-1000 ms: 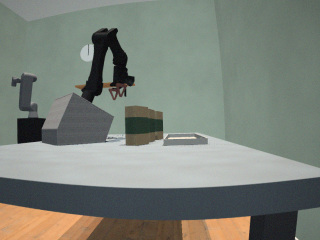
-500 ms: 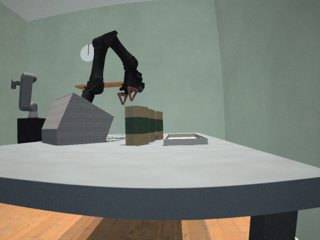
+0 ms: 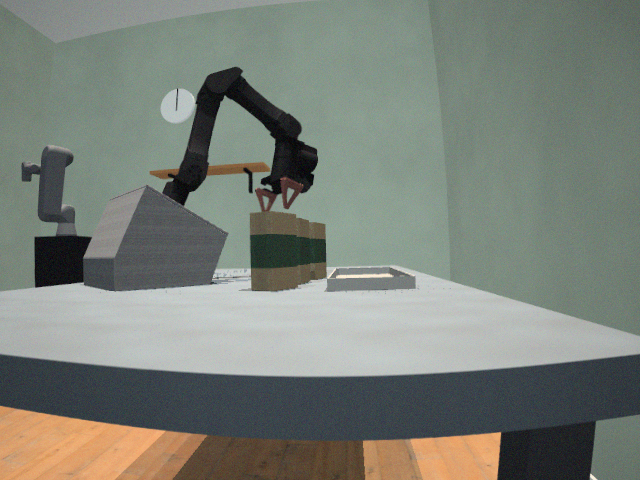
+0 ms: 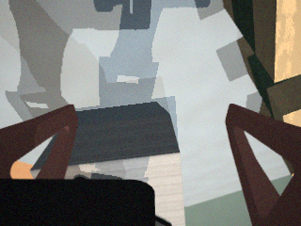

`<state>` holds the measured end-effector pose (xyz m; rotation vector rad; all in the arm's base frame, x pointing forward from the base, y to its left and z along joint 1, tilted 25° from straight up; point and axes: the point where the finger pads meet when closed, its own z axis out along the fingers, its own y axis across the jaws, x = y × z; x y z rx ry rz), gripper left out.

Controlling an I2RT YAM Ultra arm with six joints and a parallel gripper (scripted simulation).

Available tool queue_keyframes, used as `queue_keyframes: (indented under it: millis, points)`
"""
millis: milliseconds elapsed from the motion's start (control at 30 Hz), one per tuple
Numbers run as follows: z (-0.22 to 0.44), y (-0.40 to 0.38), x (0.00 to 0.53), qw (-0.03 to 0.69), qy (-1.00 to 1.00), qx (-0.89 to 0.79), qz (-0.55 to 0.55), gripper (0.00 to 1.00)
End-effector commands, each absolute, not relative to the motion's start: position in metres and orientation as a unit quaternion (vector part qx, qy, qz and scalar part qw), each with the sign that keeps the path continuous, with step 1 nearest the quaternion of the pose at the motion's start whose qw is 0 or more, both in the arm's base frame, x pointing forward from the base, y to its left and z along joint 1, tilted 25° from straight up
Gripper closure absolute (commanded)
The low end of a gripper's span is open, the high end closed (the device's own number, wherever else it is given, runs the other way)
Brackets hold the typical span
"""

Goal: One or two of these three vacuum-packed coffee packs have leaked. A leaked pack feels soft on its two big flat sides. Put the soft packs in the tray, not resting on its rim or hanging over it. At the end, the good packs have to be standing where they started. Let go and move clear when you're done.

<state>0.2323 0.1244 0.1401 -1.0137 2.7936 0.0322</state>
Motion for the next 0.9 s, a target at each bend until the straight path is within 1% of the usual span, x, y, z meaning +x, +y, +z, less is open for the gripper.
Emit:
queue_keyframes:
  millis: [0,67,400,467,567,633,867]
  points:
    - [0.145,0.131,0.244,0.095,0.918,-0.385,0.031,0.0]
    - [0.138,0.109,0.261,0.089,0.914,-0.394,0.037,0.0]
    - [0.12,0.045,0.294,0.089,0.904,-0.415,0.054,0.0]
    - [0.117,0.031,0.298,0.091,0.902,-0.418,0.058,0.0]
    - [0.117,0.031,0.297,0.089,0.902,-0.418,0.059,0.0]
    - [0.11,0.004,0.305,0.097,0.898,-0.425,0.065,0.0]
    - [0.1,-0.036,0.307,0.107,0.892,-0.433,0.077,0.0]
